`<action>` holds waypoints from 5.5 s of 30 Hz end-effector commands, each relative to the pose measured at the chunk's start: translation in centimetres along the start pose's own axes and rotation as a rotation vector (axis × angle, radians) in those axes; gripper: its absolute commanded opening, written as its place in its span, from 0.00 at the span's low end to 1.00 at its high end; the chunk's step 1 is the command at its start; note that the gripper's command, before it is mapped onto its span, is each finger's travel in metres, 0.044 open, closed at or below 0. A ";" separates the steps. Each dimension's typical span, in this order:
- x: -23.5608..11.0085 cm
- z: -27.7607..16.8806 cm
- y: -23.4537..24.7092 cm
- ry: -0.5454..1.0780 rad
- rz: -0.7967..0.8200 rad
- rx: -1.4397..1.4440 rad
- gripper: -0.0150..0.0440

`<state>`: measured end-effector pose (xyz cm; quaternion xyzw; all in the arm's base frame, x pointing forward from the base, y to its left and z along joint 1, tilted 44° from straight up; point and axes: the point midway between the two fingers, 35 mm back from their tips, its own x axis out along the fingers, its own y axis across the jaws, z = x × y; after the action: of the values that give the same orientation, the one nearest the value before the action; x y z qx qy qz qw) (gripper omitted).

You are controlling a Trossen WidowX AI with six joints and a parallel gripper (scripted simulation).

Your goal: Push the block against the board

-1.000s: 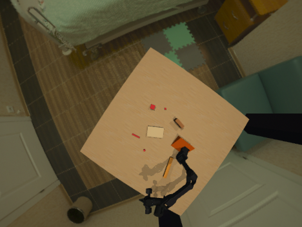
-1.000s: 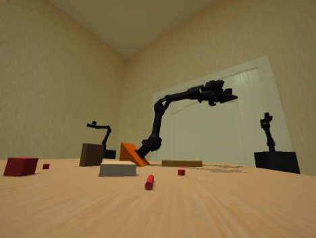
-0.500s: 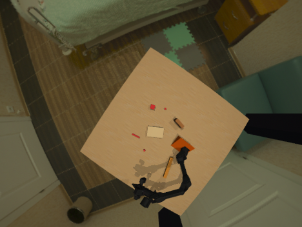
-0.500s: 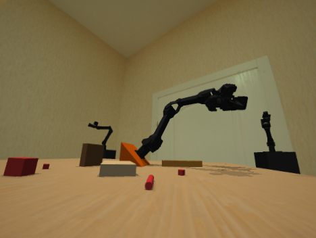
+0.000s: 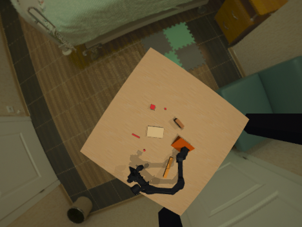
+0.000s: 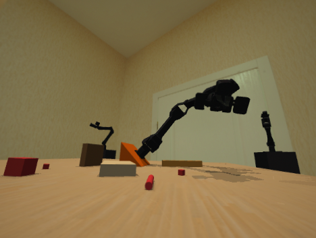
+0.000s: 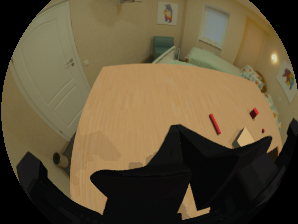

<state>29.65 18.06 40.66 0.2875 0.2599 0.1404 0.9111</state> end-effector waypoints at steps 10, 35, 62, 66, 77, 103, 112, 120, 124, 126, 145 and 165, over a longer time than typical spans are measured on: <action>7.6 0.1 -11.3 0.139 -0.328 0.071 0.25; 9.2 -2.0 -35.0 0.375 -0.781 0.523 0.25; 0.3 -12.8 -54.2 0.689 -0.936 1.262 0.25; -1.3 -15.0 -55.9 0.728 -0.916 1.395 0.25; -4.7 -19.7 -58.4 0.794 -0.827 1.686 0.25; -1.8 -23.4 -57.0 0.793 -0.826 1.687 0.25; -1.7 -23.2 -56.4 0.793 -0.826 1.687 0.25; -1.6 -23.1 -55.9 0.794 -0.826 1.688 0.25; -1.5 -23.0 -55.6 0.794 -0.826 1.688 0.25; -1.5 -23.0 -55.5 0.794 -0.825 1.688 0.25; -1.3 -22.7 -54.2 0.795 -0.825 1.688 0.25; -1.1 -22.4 -52.8 0.796 -0.824 1.689 0.25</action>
<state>21.83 -14.44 -6.51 0.6543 0.6403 -0.3271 0.2345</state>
